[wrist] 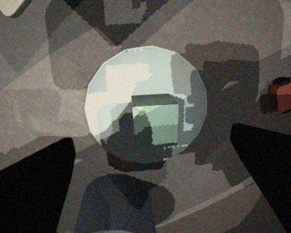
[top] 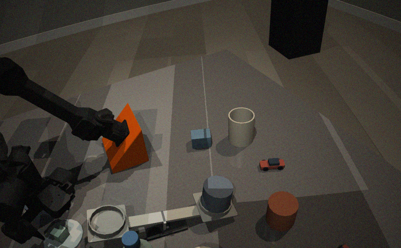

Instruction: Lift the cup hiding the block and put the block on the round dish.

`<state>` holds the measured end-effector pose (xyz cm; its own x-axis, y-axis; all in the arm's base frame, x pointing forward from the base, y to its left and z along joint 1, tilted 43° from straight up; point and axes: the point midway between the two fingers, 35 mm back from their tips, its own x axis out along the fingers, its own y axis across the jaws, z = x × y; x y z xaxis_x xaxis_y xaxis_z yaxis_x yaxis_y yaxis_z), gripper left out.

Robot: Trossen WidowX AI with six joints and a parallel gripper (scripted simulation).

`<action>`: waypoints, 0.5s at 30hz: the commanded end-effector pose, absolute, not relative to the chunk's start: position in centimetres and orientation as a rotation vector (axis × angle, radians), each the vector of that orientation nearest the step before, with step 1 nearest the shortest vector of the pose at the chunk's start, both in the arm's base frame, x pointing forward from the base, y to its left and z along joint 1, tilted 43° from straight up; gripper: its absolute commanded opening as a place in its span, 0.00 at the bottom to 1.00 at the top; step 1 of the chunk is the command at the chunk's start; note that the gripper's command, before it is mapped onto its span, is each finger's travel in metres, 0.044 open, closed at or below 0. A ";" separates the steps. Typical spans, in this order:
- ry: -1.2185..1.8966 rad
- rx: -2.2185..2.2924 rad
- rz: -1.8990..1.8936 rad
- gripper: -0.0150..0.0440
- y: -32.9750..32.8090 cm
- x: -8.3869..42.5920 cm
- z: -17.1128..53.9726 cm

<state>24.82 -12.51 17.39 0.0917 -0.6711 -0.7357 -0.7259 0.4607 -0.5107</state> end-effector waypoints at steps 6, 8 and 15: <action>1.608 -1.241 0.054 1.00 -9.9 24.2 20.6; 1.608 -1.242 0.054 1.00 -9.4 24.0 21.2; 1.608 -1.242 0.054 1.00 -9.4 24.0 21.2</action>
